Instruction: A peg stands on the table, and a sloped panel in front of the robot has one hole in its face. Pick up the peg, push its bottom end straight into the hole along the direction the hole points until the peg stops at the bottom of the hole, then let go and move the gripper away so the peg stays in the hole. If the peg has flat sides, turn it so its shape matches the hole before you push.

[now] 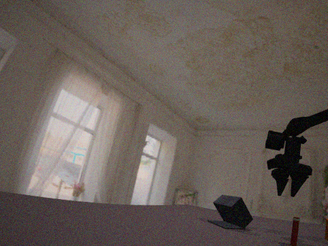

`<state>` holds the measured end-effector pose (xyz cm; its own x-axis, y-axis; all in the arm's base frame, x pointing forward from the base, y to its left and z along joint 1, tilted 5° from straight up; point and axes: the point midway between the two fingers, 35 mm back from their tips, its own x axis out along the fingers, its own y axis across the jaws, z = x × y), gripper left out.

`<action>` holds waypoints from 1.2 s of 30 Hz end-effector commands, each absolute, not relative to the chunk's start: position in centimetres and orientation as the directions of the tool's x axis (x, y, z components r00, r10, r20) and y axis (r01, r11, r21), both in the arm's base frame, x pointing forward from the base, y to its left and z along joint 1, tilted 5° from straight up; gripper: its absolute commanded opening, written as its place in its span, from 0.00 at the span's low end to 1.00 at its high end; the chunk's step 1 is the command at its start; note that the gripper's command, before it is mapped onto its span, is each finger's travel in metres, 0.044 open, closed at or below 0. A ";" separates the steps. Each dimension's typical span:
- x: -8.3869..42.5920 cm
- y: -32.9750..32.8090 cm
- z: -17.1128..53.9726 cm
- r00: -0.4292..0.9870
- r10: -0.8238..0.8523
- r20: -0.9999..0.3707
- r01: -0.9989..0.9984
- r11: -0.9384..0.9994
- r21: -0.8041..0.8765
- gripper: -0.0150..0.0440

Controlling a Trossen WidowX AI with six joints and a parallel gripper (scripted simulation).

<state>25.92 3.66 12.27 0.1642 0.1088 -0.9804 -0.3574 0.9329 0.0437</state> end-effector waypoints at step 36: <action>24.0 13.4 8.7 0.058 0.095 -0.994 -0.464 0.884 0.057 1.00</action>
<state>24.02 13.32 9.17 0.0616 0.1012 -0.9930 -0.4697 0.8808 0.0606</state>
